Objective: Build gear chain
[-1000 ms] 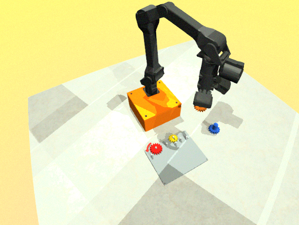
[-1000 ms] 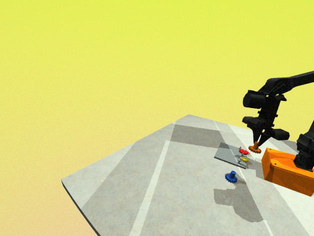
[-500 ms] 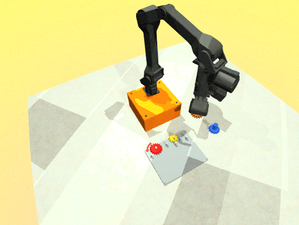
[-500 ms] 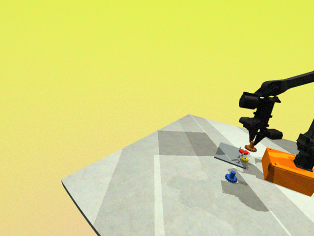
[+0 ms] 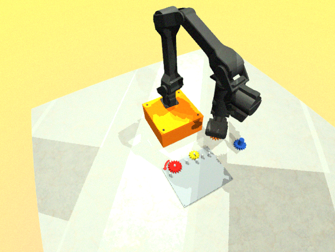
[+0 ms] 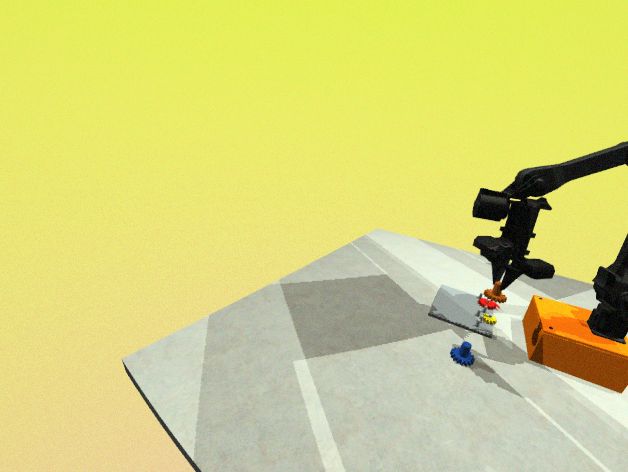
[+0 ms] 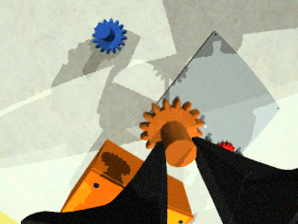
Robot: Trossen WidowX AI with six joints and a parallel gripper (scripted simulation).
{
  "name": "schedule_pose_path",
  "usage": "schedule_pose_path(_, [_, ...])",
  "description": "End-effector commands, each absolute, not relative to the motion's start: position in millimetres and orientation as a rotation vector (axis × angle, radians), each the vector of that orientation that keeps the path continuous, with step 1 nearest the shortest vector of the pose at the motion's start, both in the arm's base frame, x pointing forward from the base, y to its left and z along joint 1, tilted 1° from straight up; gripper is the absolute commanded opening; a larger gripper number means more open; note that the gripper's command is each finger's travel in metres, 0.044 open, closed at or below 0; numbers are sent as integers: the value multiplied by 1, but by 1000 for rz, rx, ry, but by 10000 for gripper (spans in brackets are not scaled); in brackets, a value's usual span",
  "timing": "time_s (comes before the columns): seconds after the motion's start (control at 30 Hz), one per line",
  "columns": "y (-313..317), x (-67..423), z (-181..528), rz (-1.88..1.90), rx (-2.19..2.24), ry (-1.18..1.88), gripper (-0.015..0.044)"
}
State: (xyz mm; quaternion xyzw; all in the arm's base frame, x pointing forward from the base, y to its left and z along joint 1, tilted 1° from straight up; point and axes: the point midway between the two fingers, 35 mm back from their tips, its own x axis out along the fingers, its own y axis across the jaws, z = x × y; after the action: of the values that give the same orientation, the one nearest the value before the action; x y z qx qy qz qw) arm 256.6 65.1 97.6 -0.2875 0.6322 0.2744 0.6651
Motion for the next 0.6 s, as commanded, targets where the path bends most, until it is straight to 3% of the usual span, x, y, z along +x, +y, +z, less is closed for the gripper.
schedule_pose_path(0.0, [58, 258, 92, 625, -649, 1433, 0])
schedule_pose_path(0.57, [25, 265, 76, 623, -651, 1433, 0])
